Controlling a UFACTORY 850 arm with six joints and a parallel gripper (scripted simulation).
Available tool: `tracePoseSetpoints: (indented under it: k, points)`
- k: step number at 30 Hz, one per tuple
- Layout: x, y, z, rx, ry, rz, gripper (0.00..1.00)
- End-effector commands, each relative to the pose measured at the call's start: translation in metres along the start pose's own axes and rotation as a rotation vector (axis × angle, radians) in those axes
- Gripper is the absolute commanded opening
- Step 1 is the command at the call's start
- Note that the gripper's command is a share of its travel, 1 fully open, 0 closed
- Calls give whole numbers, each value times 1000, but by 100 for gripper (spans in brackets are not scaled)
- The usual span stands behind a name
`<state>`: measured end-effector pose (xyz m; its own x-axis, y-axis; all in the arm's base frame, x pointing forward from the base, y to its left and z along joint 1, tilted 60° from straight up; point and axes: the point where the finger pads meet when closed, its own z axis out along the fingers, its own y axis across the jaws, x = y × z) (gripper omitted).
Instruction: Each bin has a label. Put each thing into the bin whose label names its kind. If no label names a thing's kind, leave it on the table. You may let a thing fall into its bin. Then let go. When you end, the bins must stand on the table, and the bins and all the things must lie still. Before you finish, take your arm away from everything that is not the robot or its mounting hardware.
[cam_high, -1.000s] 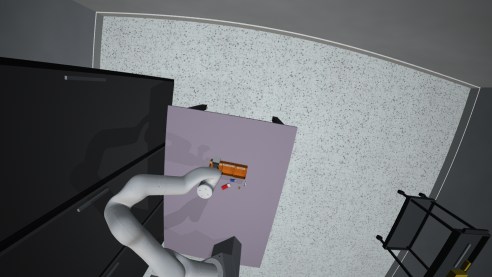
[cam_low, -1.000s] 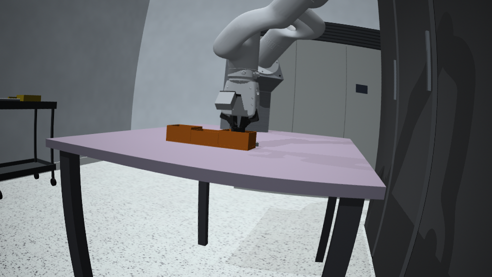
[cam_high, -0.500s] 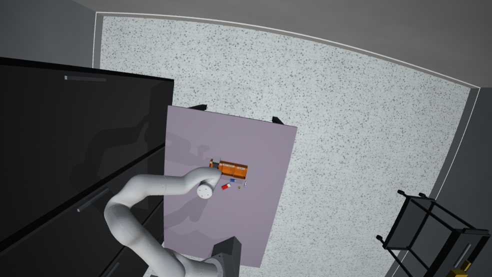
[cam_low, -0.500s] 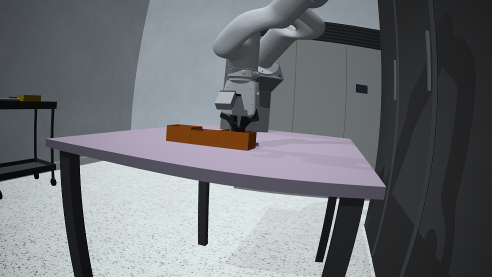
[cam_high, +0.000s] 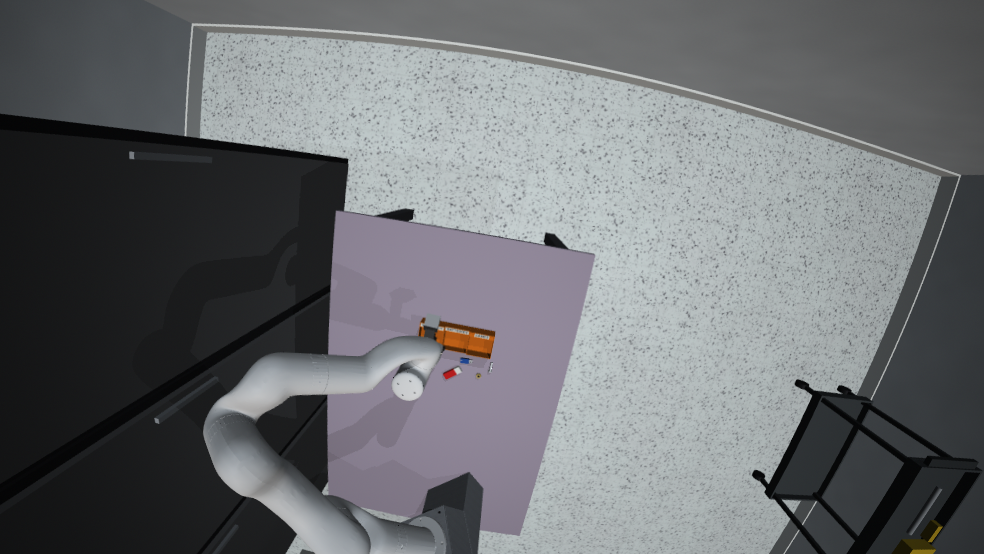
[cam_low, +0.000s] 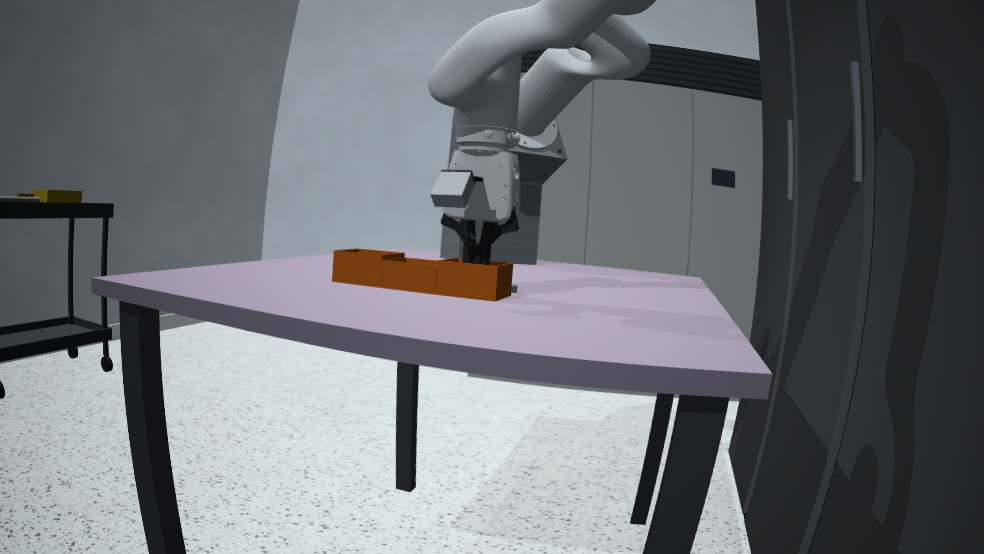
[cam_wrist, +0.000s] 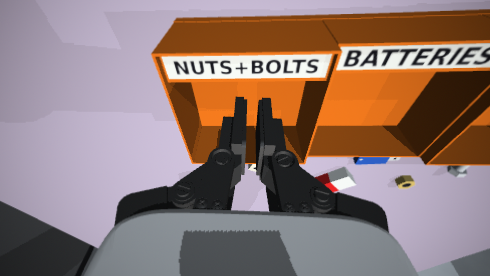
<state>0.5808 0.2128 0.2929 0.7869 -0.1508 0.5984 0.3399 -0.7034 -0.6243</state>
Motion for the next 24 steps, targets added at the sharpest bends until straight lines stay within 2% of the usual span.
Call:
tracePoseSetpoints:
  k: [1, 8, 16, 22, 24]
  points:
    - [0, 0, -7, 0, 1, 0, 7]
    - [0, 0, -14, 0, 1, 0, 7]
    - [0, 0, -44, 0, 1, 0, 7]
    - [0, 0, -44, 0, 1, 0, 7]
    - [0, 0, -60, 0, 1, 0, 7]
